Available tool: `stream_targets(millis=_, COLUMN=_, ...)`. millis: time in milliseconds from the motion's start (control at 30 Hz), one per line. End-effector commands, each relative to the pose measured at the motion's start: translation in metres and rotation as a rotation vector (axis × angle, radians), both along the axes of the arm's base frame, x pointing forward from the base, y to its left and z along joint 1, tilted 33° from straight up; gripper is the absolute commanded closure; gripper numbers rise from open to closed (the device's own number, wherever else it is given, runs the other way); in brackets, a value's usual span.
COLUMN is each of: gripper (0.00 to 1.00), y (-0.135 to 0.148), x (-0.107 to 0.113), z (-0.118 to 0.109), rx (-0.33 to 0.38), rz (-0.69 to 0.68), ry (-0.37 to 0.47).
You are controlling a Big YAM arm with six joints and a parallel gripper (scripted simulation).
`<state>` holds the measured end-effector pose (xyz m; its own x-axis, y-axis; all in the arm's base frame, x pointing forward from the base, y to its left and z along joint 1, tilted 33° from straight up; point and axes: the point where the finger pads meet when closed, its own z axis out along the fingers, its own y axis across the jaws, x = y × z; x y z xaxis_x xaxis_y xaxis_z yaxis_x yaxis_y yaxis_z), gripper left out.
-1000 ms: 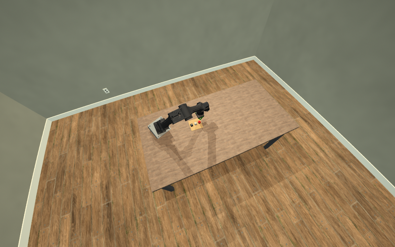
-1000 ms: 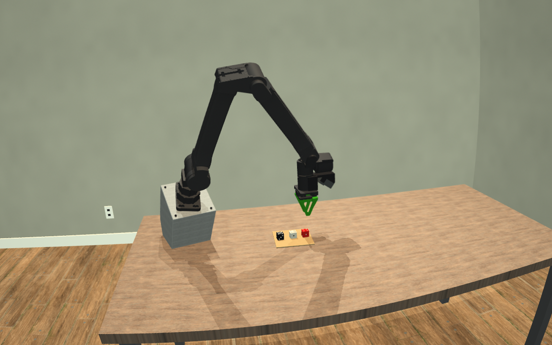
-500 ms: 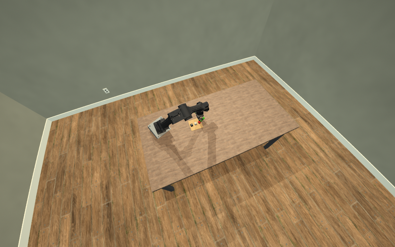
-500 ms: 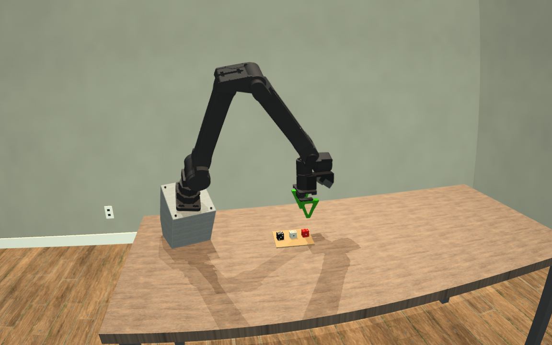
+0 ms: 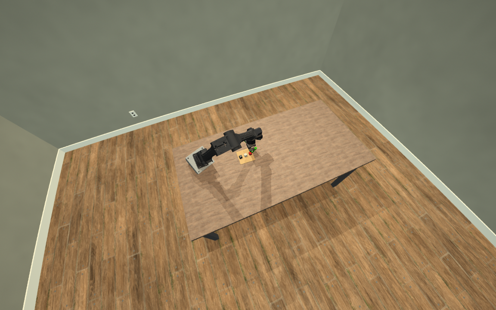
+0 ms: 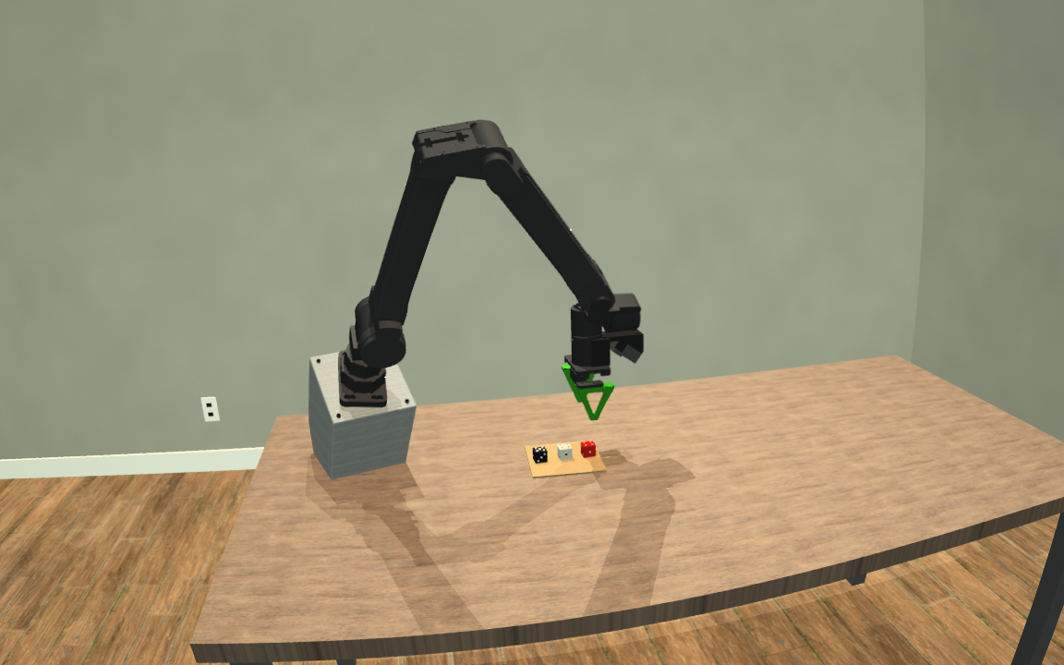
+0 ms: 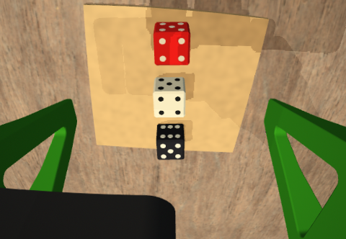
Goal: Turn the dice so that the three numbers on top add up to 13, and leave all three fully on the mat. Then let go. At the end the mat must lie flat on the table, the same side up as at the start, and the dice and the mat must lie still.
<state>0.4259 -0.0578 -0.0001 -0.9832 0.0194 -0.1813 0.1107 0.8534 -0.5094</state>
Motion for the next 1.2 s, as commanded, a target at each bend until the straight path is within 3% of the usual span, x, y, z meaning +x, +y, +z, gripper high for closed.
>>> stream_targets(millis=0, gripper=0.00, y=0.009, x=0.014, z=0.021, rx=0.003, rz=0.004, ry=-0.051)
stream_targets(millis=233, gripper=0.00, y=0.022, x=0.018, z=0.041, rx=0.004, rz=0.010, ry=-0.066)
stream_targets(millis=533, gripper=0.00, y=0.048, x=0.010, z=0.084, rx=0.009, rz=0.010, ry=-0.070)
stream_targets(millis=633, gripper=0.00, y=0.046, x=0.007, z=0.077, rx=0.004, rz=-0.001, ry=-0.043)
stream_targets(millis=733, gripper=0.00, y=0.056, x=-0.001, z=0.092, rx=0.008, rz=0.010, ry=-0.052)
stream_targets(millis=800, gripper=0.00, y=0.060, x=0.006, z=0.103, rx=0.012, rz=0.010, ry=-0.072)
stream_targets(millis=1167, gripper=0.00, y=0.049, x=-0.004, z=0.092, rx=0.005, rz=-0.016, ry=-0.036)
